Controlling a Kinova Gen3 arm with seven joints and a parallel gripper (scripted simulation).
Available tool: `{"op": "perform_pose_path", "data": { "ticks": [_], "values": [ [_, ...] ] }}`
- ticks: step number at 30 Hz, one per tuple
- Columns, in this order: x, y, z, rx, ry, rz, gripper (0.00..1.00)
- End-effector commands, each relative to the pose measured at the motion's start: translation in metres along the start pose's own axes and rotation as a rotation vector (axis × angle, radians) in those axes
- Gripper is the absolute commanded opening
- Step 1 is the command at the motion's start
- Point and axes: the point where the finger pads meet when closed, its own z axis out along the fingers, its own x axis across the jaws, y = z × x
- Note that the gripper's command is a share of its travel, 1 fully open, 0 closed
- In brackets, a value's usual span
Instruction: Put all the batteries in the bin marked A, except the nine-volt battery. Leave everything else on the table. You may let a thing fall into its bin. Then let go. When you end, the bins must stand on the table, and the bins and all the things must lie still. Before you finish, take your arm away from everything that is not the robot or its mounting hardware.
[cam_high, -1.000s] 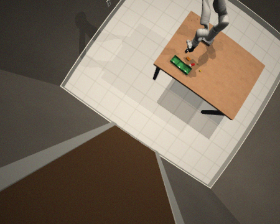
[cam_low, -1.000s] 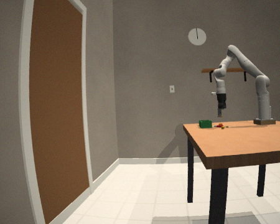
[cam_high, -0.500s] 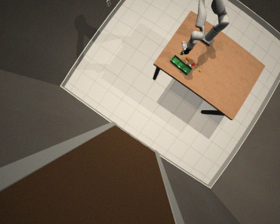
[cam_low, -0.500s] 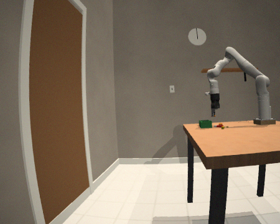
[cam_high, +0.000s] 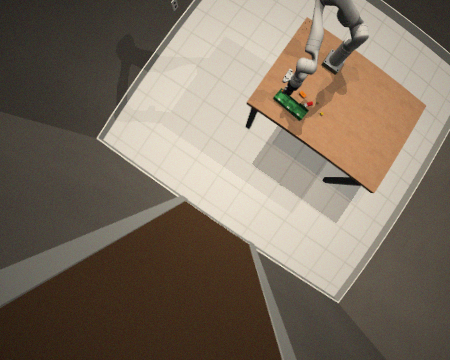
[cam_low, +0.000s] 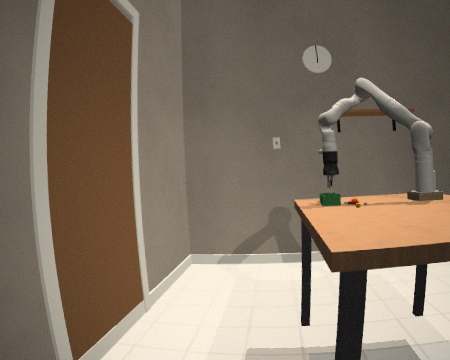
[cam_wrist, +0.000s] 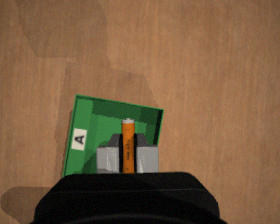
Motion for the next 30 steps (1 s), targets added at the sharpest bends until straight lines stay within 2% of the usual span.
{"op": "perform_pose_path", "data": {
  "ticks": [1, 3, 20, 30],
  "values": [
    [-0.008, 0.006, 0.0, 0.004, -0.001, 0.098, 0.24],
    [-0.008, 0.007, 0.0, 0.004, -0.002, 0.18, 0.24],
    [-0.008, 0.007, 0.0, 0.004, -0.002, 0.18, 0.24],
    [-0.008, 0.007, 0.016, 0.004, -0.002, 0.18, 0.24]
  ]
}}
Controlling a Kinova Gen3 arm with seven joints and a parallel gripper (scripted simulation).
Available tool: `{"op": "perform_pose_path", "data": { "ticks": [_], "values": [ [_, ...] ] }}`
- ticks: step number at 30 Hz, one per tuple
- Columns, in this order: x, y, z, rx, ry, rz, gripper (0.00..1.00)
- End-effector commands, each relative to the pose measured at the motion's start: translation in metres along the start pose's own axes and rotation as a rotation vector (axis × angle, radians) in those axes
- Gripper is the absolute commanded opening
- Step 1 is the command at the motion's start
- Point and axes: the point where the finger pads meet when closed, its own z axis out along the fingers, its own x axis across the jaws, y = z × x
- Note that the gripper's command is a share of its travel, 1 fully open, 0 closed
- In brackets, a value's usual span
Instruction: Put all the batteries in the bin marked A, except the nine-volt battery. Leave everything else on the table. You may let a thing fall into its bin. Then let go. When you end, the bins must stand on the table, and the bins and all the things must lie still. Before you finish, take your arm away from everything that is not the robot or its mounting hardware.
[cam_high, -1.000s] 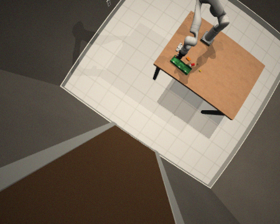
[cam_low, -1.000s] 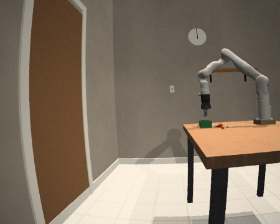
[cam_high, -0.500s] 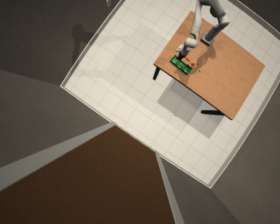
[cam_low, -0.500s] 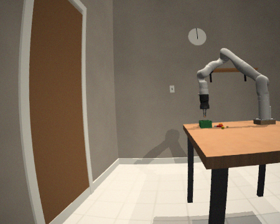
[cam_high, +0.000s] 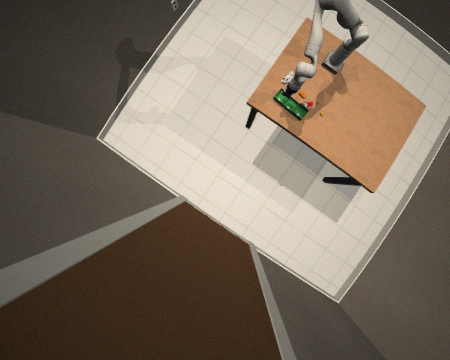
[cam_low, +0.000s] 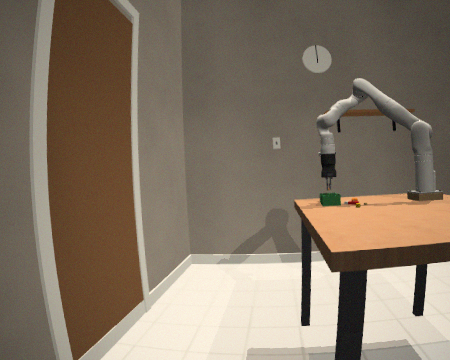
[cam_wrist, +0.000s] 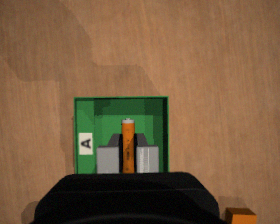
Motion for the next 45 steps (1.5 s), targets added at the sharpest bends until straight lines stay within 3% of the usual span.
{"op": "perform_pose_path", "data": {
  "ticks": [1, 20, 34, 35, 45],
  "values": [
    [0.001, 0.002, 0.007, -0.003, 0.004, -0.003, 0.24],
    [0.001, 0.002, 0.04, -0.003, 0.004, -0.003, 0.24],
    [0.002, 0.002, 0.04, -0.003, 0.004, -0.003, 0.24],
    [0.002, 0.002, 0.04, -0.003, 0.004, -0.003, 0.54],
    [0.002, 0.002, 0.04, -0.003, 0.004, -0.003, 0.54]
  ]
}}
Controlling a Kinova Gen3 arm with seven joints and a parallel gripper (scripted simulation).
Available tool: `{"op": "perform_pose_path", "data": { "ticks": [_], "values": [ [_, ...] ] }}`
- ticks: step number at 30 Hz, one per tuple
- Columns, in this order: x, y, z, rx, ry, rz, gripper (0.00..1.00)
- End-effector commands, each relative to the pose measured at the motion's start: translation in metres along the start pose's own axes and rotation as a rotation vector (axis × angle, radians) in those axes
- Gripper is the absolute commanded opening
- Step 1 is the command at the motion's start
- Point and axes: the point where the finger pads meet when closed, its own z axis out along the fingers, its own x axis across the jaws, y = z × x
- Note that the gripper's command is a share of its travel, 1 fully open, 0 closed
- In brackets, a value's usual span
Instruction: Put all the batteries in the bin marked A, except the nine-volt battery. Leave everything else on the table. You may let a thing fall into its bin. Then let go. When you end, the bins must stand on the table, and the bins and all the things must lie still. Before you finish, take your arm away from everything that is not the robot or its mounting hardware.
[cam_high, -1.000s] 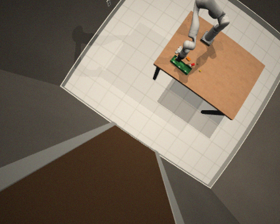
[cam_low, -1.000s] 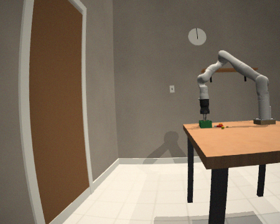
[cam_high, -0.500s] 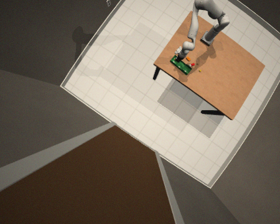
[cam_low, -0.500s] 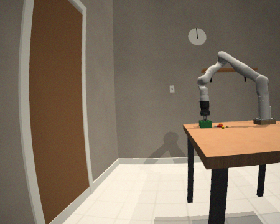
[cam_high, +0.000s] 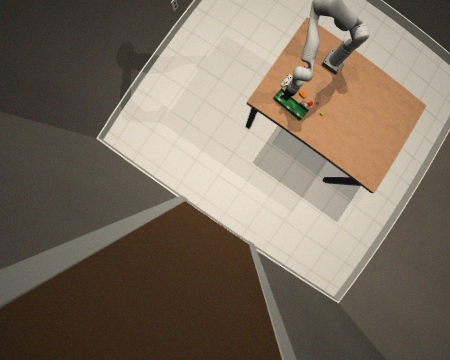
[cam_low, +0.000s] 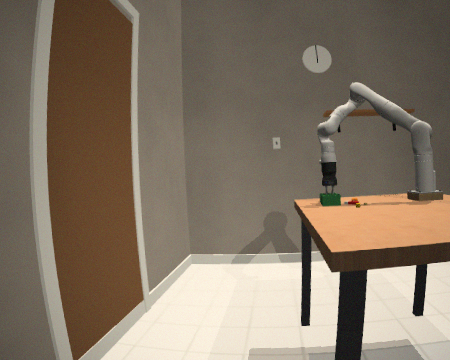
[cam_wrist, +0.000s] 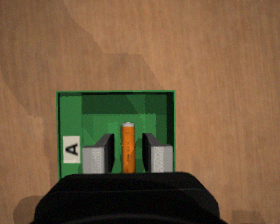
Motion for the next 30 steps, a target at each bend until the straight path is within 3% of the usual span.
{"op": "perform_pose_path", "data": {
  "ticks": [1, 7, 30],
  "values": [
    [-0.001, 0.0, -0.001, 0.001, -0.002, 0.0, 0.54],
    [-0.001, 0.0, -0.001, 0.001, -0.002, 0.0, 0.54],
    [-0.001, 0.0, -0.029, 0.001, -0.002, 0.0, 0.54]
  ]
}}
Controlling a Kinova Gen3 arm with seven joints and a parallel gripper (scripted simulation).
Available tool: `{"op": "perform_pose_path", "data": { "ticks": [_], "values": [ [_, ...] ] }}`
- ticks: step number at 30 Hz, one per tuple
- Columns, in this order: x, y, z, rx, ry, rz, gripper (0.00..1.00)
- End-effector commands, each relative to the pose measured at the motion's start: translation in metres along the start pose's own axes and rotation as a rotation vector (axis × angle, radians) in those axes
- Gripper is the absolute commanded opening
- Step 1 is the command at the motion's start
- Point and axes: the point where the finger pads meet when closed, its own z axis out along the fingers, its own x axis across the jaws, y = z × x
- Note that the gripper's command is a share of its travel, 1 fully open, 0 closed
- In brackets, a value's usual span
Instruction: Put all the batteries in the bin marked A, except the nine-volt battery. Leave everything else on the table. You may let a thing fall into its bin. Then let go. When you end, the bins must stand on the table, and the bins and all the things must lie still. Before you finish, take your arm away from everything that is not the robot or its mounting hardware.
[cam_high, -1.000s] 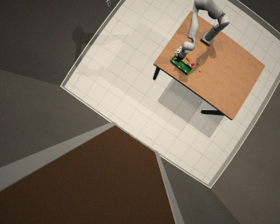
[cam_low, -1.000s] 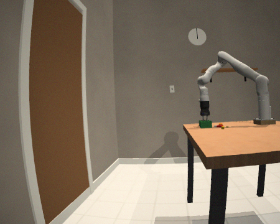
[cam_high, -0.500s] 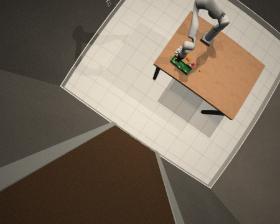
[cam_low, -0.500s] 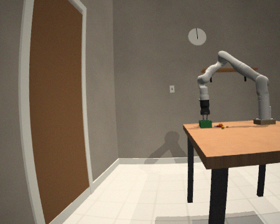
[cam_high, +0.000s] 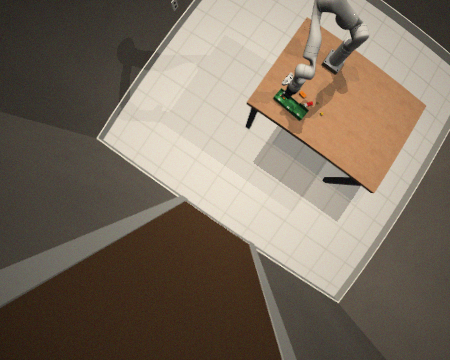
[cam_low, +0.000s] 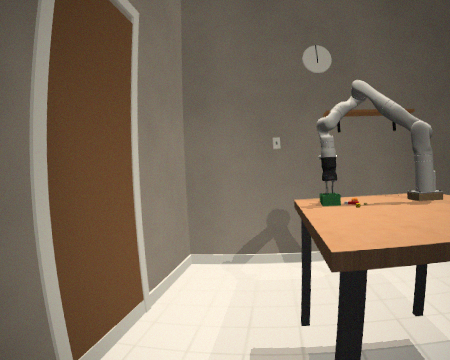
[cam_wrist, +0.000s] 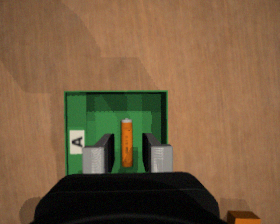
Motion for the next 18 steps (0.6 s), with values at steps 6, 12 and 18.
{"op": "perform_pose_path", "data": {
  "ticks": [6, 12, 18],
  "values": [
    [-0.002, -0.002, -0.021, 0.004, -0.007, 0.002, 0.54],
    [-0.002, -0.002, -0.028, 0.004, -0.007, 0.002, 0.54],
    [-0.002, -0.003, -0.028, 0.004, -0.007, 0.002, 0.54]
  ]
}}
